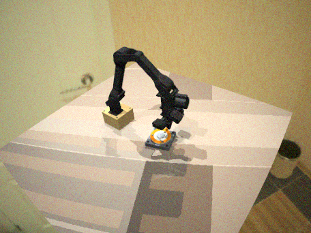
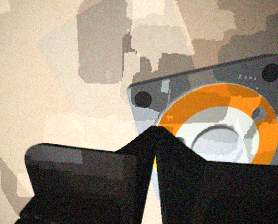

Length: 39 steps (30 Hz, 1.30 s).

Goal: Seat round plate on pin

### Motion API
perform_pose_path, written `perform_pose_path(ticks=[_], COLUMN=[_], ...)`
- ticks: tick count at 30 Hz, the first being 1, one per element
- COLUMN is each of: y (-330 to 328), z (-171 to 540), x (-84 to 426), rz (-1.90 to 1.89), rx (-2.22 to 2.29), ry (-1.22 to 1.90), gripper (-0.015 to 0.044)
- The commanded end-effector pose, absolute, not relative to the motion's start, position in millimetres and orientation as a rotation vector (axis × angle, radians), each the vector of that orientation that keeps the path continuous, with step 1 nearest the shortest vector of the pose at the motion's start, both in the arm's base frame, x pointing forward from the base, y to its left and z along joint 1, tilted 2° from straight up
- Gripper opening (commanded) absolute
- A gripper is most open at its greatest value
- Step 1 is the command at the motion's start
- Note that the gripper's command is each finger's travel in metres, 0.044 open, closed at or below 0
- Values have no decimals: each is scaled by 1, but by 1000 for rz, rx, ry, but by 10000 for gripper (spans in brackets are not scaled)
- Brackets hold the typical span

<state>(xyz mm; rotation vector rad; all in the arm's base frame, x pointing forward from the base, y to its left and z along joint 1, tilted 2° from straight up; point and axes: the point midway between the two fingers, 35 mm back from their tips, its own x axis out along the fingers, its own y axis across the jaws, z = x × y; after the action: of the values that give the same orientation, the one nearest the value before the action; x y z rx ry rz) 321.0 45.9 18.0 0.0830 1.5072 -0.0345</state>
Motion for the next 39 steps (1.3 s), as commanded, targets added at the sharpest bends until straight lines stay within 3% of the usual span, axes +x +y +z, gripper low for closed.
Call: perform_pose_path(ticks=[1,39], y=[46,48], z=[14,14], x=[314,308], rz=[-39,-39], rx=[86,86], ry=[1527,1528], gripper=[0,0])
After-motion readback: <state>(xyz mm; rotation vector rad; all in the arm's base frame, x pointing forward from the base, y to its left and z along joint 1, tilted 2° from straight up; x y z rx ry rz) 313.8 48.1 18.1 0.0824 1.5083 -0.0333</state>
